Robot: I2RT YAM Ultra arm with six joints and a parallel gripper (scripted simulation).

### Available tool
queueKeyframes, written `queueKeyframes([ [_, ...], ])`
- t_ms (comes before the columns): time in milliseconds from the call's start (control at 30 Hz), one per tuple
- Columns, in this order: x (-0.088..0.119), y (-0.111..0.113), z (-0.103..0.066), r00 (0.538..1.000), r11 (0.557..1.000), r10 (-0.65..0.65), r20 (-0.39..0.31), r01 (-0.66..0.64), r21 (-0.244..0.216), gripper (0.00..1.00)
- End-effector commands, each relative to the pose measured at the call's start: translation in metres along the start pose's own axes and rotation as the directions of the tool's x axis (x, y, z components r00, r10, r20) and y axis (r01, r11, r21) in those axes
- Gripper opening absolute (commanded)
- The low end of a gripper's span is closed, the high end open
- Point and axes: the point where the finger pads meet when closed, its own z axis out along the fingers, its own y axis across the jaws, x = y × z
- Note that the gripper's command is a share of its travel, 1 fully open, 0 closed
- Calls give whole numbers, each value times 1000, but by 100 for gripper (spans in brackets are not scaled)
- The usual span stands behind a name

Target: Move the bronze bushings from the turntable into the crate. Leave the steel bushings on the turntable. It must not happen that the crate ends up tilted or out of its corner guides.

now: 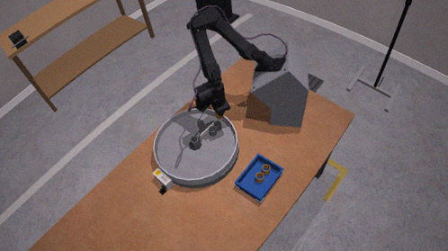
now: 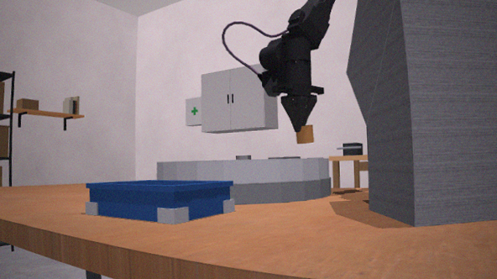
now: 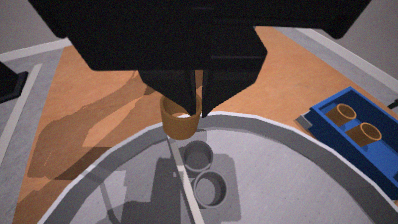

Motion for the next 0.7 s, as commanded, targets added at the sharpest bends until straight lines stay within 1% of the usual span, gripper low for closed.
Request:
queueKeyframes([
  [0,-7,-1,-16,1000,1000,12,5,-12,9,0],
  [467,-7,-1,-18,1000,1000,13,7,-13,8,0],
  [500,-10,0,-18,1000,1000,20,18,-20,7,0],
  [667,-10,0,-18,1000,1000,20,18,-20,7,0],
])
